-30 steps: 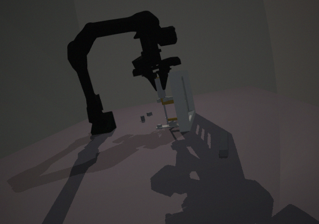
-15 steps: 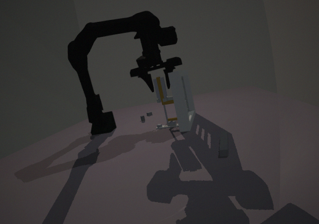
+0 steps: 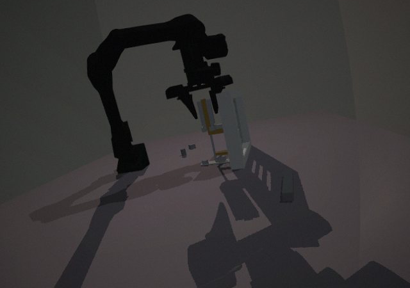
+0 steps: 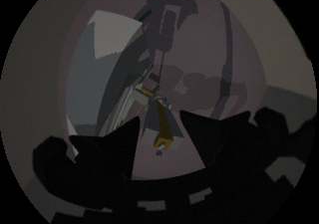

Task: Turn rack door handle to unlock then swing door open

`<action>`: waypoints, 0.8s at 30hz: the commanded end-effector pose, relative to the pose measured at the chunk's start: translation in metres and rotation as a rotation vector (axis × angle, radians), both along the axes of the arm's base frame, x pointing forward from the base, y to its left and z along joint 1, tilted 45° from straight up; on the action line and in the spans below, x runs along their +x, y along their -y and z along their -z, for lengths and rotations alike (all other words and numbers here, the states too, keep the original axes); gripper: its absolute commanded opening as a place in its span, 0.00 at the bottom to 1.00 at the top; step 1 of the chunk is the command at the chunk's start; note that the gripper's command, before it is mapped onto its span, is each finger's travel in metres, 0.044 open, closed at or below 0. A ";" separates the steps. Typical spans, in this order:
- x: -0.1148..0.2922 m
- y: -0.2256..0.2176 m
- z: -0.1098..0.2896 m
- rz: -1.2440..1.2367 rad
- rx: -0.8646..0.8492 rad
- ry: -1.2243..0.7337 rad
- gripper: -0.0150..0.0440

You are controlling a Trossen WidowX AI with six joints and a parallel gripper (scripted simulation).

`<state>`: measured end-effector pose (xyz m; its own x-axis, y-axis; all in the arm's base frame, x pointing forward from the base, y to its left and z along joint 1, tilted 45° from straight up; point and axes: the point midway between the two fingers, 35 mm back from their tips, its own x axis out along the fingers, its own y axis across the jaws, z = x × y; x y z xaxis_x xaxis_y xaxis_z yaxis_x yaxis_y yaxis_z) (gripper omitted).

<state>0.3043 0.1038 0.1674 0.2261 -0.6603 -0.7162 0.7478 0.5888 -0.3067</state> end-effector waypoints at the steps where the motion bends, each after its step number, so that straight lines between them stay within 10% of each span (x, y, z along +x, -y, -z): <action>1: 0.000 0.000 0.001 -0.113 -0.034 -0.106 0.75; 24: 0.000 0.000 0.000 -0.928 -0.291 -0.855 0.75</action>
